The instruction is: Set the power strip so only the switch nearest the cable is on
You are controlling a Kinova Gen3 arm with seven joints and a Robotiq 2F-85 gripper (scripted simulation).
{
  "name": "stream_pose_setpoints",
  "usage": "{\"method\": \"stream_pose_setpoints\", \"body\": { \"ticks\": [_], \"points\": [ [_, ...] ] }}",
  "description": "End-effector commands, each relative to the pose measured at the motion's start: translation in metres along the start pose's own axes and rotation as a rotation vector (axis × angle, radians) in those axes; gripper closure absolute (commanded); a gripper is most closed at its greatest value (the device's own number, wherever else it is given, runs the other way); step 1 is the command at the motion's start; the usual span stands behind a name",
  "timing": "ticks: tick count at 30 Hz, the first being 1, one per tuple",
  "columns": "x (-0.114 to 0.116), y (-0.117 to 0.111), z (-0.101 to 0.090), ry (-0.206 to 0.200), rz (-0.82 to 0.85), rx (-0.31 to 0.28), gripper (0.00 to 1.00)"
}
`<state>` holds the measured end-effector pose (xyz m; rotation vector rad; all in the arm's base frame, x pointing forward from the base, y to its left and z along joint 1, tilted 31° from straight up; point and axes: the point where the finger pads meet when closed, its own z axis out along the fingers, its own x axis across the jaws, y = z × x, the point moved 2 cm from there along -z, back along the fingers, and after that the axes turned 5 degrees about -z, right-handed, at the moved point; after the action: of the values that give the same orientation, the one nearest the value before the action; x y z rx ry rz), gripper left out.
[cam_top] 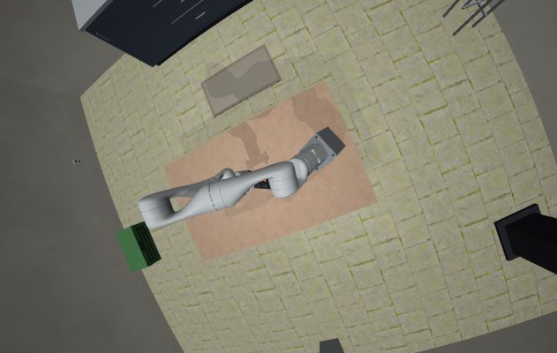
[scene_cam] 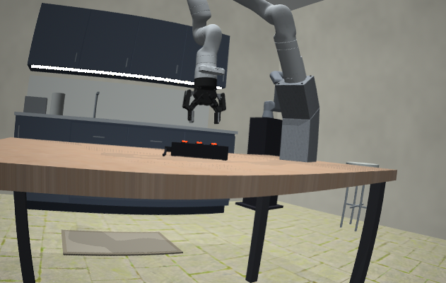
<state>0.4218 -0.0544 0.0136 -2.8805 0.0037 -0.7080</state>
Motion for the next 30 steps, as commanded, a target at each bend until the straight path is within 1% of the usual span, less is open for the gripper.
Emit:
{"method": "stream_pose_setpoints", "body": {
  "ticks": [1, 30],
  "points": [
    [0.0019, 0.0012, -0.0006, 0.004, 0.004, -0.005, 0.0],
    [0.0098, 0.0103, -0.0023, 0.021, 0.045, -0.037, 0.0]
  ]
}}
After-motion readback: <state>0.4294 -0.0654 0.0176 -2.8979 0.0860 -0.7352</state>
